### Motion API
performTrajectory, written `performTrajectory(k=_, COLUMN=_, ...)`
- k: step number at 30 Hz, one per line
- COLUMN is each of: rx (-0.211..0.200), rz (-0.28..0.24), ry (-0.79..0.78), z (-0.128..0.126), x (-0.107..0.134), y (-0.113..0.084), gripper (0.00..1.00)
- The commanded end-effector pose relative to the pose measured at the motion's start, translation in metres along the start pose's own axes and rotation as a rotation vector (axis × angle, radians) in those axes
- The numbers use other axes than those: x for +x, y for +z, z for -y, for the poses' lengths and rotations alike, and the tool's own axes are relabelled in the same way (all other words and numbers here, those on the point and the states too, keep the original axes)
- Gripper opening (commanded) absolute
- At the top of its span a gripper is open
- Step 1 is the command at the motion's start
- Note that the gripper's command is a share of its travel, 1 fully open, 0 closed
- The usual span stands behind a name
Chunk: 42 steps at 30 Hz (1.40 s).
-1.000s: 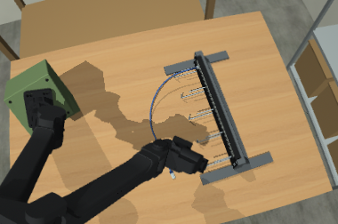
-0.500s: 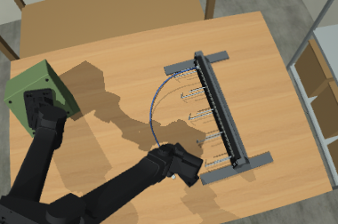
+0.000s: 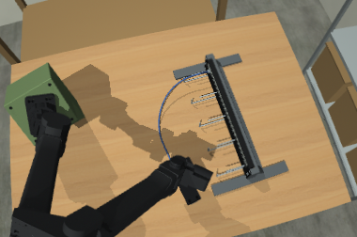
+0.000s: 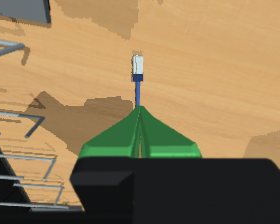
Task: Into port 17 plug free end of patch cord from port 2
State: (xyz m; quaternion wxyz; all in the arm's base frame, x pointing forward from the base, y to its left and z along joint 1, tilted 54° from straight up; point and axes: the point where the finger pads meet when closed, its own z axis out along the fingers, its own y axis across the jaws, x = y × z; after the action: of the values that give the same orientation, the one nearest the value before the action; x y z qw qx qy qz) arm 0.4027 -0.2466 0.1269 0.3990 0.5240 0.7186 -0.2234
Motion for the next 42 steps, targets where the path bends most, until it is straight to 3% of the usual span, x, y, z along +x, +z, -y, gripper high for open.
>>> performTrajectory(k=1, rx=0.005, rz=-0.003, ry=0.031, z=-0.0012, x=0.0019, y=0.0034, gripper=0.0)
performTrajectory(k=21, rx=-0.013, rz=-0.01, ry=0.023, z=-0.008, x=0.0104, y=0.0, gripper=0.0)
performTrajectory(k=42, rx=0.004, rz=-0.013, ry=0.03, z=-0.0002, x=0.0108, y=0.0052, gripper=0.0)
